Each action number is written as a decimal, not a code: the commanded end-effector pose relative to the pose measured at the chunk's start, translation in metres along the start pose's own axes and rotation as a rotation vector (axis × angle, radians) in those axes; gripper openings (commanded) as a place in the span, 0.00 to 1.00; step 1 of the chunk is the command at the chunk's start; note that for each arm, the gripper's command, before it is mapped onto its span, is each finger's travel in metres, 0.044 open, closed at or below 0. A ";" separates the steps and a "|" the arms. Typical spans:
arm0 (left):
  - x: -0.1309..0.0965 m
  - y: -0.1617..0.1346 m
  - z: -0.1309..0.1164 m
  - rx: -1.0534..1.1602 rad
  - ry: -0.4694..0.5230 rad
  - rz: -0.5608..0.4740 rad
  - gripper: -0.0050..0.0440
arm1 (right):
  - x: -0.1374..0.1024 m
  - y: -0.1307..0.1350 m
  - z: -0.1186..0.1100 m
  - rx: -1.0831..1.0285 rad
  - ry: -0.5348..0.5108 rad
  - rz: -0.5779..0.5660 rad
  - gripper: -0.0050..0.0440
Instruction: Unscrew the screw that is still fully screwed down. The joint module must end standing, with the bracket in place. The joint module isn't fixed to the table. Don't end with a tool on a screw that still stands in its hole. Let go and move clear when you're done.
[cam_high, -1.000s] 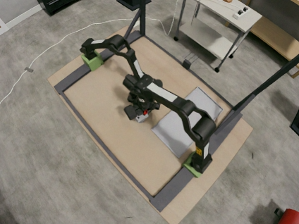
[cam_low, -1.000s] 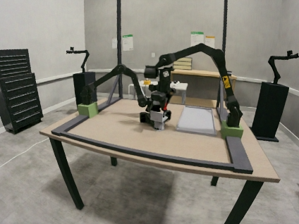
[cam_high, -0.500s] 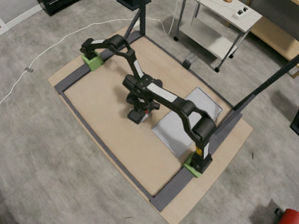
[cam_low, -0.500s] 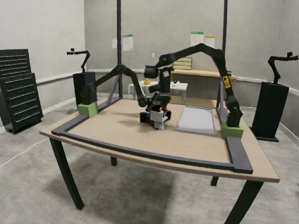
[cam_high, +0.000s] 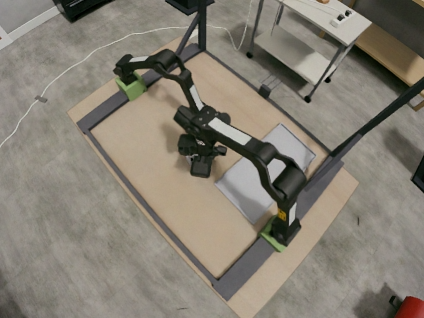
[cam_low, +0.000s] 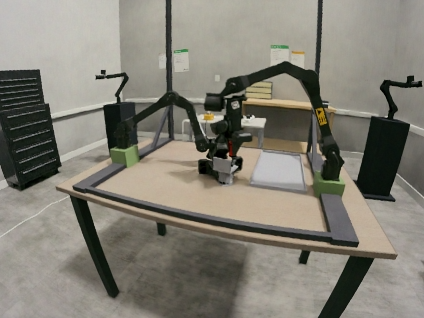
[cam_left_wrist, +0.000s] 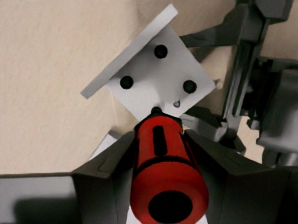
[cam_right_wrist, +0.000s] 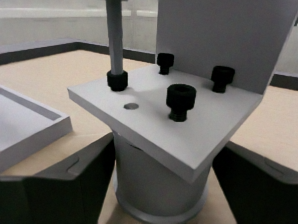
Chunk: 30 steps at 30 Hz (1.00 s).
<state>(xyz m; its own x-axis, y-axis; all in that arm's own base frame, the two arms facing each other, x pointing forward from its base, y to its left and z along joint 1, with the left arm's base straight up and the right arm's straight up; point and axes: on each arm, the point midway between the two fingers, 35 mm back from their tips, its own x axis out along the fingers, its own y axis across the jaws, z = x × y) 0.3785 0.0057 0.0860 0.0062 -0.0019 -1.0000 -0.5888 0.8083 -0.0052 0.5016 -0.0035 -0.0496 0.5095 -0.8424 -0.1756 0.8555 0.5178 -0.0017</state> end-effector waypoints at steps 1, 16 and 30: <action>-0.005 0.000 -0.001 -0.118 -0.017 -0.008 0.37 | 0.001 0.006 0.015 0.036 -0.011 0.003 0.60; -0.004 -0.001 -0.001 -0.531 -0.015 -0.010 0.37 | 0.001 0.006 0.015 0.036 -0.011 0.003 0.60; -0.003 -0.001 -0.001 -0.987 -0.013 -0.008 0.37 | 0.001 0.006 0.015 0.036 -0.011 0.003 0.60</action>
<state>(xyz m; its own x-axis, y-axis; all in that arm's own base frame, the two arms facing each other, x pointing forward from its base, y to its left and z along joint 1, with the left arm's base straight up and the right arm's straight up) 0.3778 0.0062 0.0861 0.0039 0.0013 -1.0000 -1.0000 0.0053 -0.0039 0.5016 -0.0035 -0.0496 0.5095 -0.8424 -0.1756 0.8555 0.5178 -0.0017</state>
